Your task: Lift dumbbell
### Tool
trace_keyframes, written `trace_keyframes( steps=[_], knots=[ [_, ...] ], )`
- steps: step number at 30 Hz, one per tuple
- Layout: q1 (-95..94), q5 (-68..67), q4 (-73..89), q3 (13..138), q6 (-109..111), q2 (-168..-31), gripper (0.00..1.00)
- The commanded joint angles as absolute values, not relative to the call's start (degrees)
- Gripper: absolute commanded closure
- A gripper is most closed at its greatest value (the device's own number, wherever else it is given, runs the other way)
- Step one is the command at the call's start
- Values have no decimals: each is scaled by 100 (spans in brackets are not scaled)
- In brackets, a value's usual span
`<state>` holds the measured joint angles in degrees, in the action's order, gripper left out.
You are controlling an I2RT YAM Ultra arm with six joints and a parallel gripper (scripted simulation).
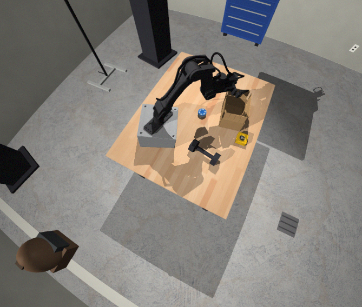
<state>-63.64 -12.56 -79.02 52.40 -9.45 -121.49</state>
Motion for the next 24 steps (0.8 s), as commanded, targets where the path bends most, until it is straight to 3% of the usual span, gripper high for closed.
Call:
trace_keyframes(
  steps=[1, 24],
  knots=[
    [-6389, -1238, -7948, 5311, -926, -12037, 0],
    [-6170, -1173, -7699, 5393, -867, -11826, 0]
  ],
)
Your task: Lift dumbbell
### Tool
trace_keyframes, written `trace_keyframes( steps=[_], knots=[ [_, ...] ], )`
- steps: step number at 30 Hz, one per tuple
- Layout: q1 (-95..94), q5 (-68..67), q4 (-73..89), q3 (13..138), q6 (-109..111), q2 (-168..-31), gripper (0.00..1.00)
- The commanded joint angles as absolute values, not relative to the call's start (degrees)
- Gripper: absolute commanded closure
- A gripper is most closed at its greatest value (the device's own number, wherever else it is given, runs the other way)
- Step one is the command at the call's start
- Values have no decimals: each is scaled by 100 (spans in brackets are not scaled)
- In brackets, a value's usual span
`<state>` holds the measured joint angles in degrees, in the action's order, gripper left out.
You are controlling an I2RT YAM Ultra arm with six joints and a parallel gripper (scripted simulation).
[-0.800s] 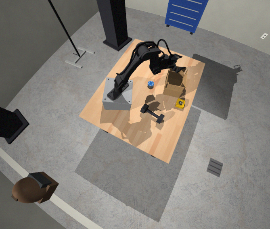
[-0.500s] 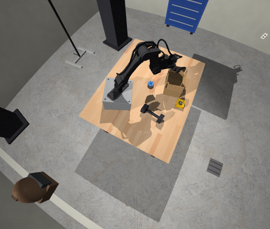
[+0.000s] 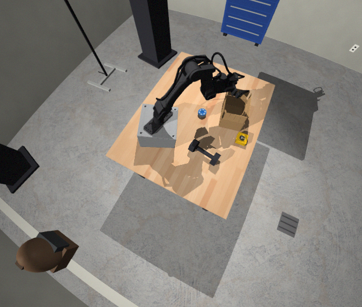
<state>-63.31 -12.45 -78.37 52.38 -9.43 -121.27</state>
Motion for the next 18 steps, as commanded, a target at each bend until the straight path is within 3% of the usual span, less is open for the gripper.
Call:
trace_keyframes(
  steps=[1, 18],
  knots=[
    [-6101, -1162, -7622, 5394, -854, -11757, 0],
    [-3914, -788, -5094, 5550, -531, -9633, 0]
  ],
)
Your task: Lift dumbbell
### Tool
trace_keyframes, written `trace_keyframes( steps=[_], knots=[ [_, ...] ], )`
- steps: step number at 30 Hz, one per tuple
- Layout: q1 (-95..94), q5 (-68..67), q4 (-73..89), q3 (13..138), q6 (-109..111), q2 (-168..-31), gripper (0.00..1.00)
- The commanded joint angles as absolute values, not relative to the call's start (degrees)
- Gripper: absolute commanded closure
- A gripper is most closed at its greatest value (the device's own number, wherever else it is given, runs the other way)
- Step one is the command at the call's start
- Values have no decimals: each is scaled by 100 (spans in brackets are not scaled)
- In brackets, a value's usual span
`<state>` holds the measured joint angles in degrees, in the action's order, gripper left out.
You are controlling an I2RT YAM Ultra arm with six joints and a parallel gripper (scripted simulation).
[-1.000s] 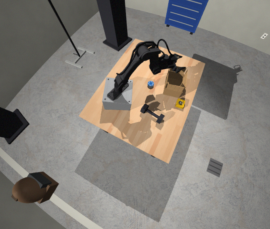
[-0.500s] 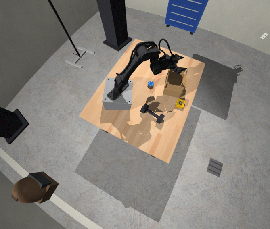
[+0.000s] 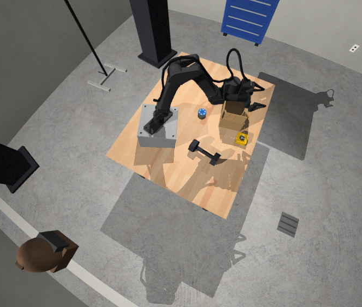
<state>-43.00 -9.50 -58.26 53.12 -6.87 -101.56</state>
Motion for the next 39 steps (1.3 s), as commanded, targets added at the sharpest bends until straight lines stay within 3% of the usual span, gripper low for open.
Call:
trace_keyframes(
  steps=[1, 31, 39],
  knots=[
    [-3894, -761, -5021, 5586, -534, -9627, 0],
    [-138, -170, -274, 6015, 30, -5913, 0],
    [-86, 100, 485, 6083, -1, -6451, 0]
  ],
)
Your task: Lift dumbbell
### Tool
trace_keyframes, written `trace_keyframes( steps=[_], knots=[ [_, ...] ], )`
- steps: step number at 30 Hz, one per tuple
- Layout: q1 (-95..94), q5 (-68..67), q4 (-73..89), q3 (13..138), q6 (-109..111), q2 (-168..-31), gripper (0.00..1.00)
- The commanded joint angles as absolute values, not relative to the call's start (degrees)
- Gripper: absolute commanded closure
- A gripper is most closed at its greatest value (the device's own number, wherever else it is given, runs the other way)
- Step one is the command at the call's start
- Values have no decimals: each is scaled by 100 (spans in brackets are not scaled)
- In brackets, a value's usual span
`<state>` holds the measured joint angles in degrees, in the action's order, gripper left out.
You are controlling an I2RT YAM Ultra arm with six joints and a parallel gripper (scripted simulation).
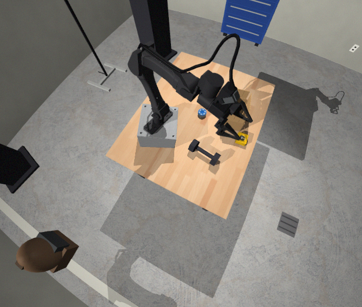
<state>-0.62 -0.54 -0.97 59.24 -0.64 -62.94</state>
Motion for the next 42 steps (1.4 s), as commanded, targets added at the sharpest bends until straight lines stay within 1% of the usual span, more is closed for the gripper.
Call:
trace_keyframes(
  steps=[1, 4, 5, 19, 21, 23, 33, 36, 42],
  knots=[
    [-108, 111, 586, 6084, -3, -6535, 0],
    [-130, 121, 688, 6085, -13, -6622, 0],
    [-165, 145, 985, 6090, -68, -6883, 0],
    [-354, 298, 2585, 6118, -199, -8367, 0],
    [-354, 298, 2585, 6118, -199, -8367, 0],
    [-403, 341, 3018, 6123, -225, -8762, 0],
    [-534, 456, 4130, 6142, -295, -9818, 0],
    [-555, 477, 4280, 6148, -304, -9989, 0],
    [-548, 490, 4330, 6152, -301, -9844, 0]
  ],
)
